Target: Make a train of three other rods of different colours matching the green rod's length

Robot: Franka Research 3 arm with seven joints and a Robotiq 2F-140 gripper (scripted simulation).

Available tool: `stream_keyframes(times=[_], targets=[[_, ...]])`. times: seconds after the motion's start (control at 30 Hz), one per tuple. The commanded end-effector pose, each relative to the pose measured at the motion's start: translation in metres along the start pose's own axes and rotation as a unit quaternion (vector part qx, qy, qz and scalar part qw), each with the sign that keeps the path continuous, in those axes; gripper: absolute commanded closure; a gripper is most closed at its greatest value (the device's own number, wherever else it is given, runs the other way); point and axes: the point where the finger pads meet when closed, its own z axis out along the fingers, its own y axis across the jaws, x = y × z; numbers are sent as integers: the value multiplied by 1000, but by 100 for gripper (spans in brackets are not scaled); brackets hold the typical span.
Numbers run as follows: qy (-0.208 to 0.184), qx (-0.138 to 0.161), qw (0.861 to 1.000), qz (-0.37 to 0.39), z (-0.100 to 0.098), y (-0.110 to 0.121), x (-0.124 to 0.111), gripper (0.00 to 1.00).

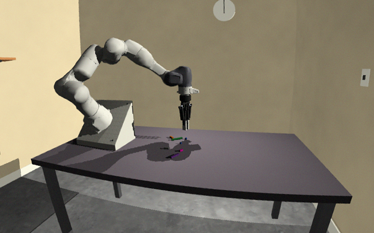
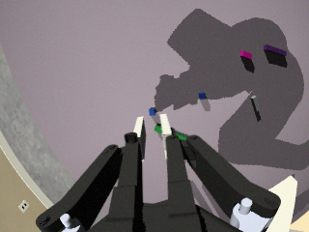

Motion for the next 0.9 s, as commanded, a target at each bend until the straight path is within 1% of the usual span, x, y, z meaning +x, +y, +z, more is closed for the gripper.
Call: stream_keyframes(times=[0.0, 0.33, 0.87], targets=[[0, 1, 1000, -4, 1, 0, 0, 85], [0, 1, 1000, -4, 6, 0, 0, 85], [0, 1, 1000, -4, 26, 0, 0, 85]])
